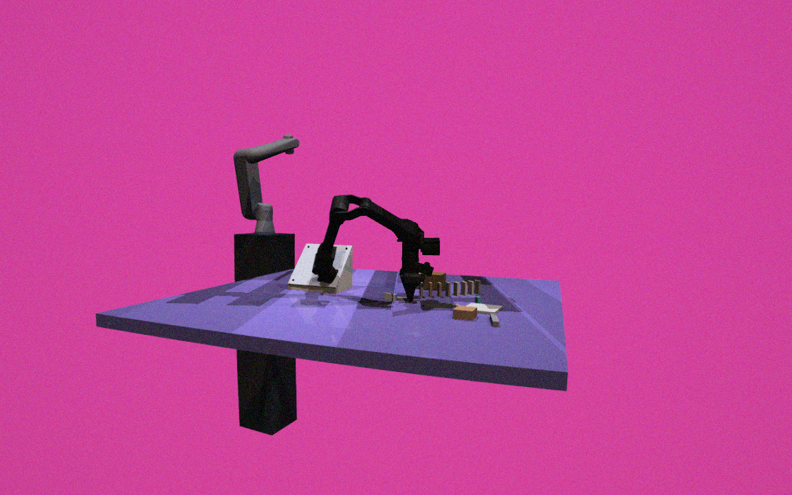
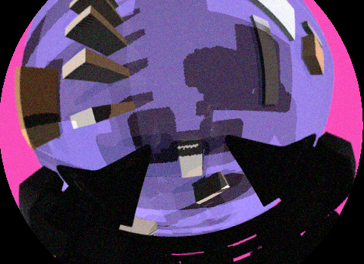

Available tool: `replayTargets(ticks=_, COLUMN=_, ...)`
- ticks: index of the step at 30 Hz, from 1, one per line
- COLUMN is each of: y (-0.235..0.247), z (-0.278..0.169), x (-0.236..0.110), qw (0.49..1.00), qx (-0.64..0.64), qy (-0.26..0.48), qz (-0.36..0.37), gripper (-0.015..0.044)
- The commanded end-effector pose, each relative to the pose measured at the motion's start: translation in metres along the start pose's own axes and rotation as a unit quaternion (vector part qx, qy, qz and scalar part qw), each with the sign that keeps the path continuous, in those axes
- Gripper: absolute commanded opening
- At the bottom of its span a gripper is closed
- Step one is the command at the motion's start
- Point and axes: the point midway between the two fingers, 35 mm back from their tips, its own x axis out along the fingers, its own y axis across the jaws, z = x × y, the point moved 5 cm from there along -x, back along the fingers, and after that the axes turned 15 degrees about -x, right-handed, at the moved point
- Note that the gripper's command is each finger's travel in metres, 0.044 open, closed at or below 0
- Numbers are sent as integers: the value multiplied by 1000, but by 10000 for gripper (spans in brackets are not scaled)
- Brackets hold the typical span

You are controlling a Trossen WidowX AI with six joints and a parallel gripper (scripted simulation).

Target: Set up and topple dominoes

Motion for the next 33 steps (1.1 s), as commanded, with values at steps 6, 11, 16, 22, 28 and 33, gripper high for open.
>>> replayTargets(ticks=6, y=0, z=-1, x=1, qw=1000, qx=-3, qy=2, qz=-2, gripper=256)
replayTargets(ticks=11, y=0, z=-1, x=1, qw=1000, qx=-3, qy=2, qz=-2, gripper=125)
replayTargets(ticks=16, y=0, z=-1, x=1, qw=1000, qx=-3, qy=2, qz=-2, gripper=107)
replayTargets(ticks=22, y=0, z=-1, x=-1, qw=1000, qx=-3, qy=2, qz=-2, gripper=107)
replayTargets(ticks=28, y=0, z=-4, x=-73, qw=1000, qx=-3, qy=1, qz=0, gripper=107)
replayTargets(ticks=33, y=0, z=-7, x=-119, qw=1000, qx=-4, qy=1, qz=1, gripper=107)
